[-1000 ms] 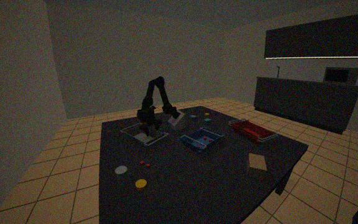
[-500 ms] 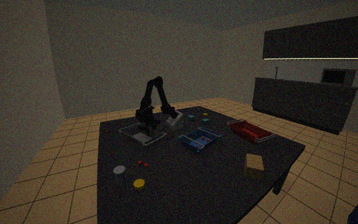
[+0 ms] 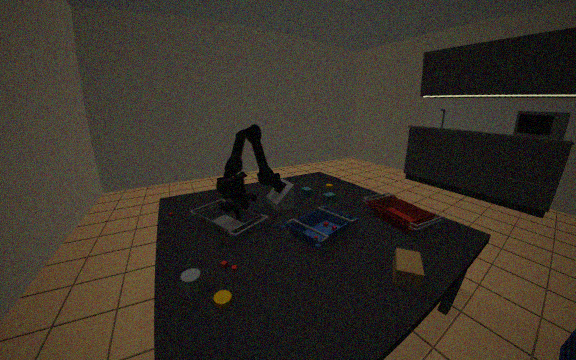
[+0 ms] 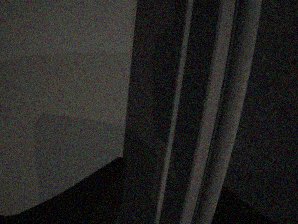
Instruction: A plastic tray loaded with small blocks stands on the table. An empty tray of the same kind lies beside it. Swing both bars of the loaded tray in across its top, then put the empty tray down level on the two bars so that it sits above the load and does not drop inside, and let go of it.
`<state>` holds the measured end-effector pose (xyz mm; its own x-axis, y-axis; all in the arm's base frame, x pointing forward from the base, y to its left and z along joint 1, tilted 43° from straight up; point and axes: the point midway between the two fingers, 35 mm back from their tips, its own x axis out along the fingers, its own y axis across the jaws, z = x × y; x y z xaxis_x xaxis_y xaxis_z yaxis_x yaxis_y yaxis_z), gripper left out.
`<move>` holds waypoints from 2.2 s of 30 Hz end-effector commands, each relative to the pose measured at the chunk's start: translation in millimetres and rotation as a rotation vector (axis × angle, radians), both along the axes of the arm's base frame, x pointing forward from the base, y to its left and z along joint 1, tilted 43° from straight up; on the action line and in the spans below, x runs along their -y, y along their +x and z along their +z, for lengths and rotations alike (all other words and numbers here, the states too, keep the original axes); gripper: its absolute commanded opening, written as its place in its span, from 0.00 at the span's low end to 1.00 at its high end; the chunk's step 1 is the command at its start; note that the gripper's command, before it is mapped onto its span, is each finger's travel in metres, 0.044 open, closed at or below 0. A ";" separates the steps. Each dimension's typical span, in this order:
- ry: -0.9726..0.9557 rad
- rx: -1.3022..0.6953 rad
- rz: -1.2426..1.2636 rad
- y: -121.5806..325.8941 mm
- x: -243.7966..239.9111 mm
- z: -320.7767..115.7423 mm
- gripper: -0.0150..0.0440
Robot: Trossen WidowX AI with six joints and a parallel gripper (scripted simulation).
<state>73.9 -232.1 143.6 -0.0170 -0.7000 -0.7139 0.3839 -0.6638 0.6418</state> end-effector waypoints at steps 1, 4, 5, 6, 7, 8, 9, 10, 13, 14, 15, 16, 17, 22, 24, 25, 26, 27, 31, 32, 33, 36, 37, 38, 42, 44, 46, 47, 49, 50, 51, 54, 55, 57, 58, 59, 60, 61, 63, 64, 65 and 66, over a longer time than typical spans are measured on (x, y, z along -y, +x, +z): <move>0.011 -0.008 0.004 -0.8 -1.5 -2.3 0.42; 0.011 -0.008 0.004 -0.8 -1.5 -2.3 0.39; 0.011 -0.008 0.004 -0.8 -1.5 -2.3 0.38; 0.011 -0.008 0.004 -0.8 -1.5 -2.3 0.37; 0.011 -0.008 0.004 -0.8 -1.5 -2.3 0.36; 0.011 -0.008 0.004 -0.8 -1.5 -2.3 0.34; 0.011 -0.008 0.004 -0.8 -1.5 -2.3 0.33; 0.011 -0.008 0.004 -0.8 -1.5 -2.3 0.32; 0.011 -0.008 0.004 -0.8 -1.5 -2.3 0.29; 0.011 -0.008 0.004 -0.6 -1.9 -1.8 0.28; 0.011 -0.008 0.004 -0.2 -2.8 -0.8 0.27; 0.012 -0.008 0.004 0.3 -4.1 0.7 0.25; 0.013 -0.008 0.004 1.0 -5.9 2.7 0.25; 0.018 -0.006 0.003 4.5 -19.9 18.0 0.25; 0.019 -0.005 0.003 5.1 -26.2 24.5 0.25; 0.019 -0.005 0.003 5.3 -29.4 27.8 0.25; 0.019 -0.005 0.003 5.3 -32.6 31.1 0.25; 0.019 -0.005 0.003 5.1 -35.8 34.3 0.25; 0.017 -0.006 0.003 3.2 -48.7 47.3 0.25; 0.016 -0.006 0.004 2.4 -51.9 50.5 0.25; 0.016 -0.006 0.004 1.8 -54.0 52.5 0.25; 0.014 -0.006 0.004 0.9 -56.7 55.2 0.25; 0.014 -0.006 0.004 0.9 -56.7 55.2 0.25; 0.014 -0.006 0.004 0.9 -56.7 55.2 0.25; 0.014 -0.006 0.004 0.9 -56.7 55.2 0.25; 0.015 -0.006 0.004 1.3 -56.7 57.2 0.25; 0.015 -0.006 0.004 2.3 -56.8 61.9 0.25; 0.015 -0.006 0.004 2.9 -56.9 65.2 0.25; 0.015 -0.005 0.004 4.4 -57.1 72.7 0.25; 0.016 -0.005 0.004 5.2 -57.3 76.6 0.25; 0.016 -0.005 0.004 6.0 -57.4 80.5 0.25; 0.016 -0.005 0.004 8.2 -57.9 92.1 0.25; 0.016 -0.004 0.004 9.0 -58.1 95.9 0.25; 0.016 -0.004 0.004 10.4 -58.5 103.4 0.25; 0.016 -0.004 0.004 11.1 -58.7 107.2 0.25; 0.016 -0.004 0.004 11.8 -59.0 110.9 0.25; 0.016 -0.004 0.004 12.5 -59.2 114.6 0.25; 0.016 -0.004 0.004 13.2 -59.5 118.2 0.25; 0.016 -0.004 0.004 14.5 -60.0 125.5 0.25; 0.016 -0.004 0.004 15.2 -60.3 129.1 0.25; 0.015 -0.004 0.004 15.8 -60.6 132.6 0.25; 0.015 -0.003 0.004 16.5 -60.9 136.2 0.25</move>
<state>87.9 -172.1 261.6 -0.0323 -0.6731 -0.7389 0.4033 -0.6852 0.6065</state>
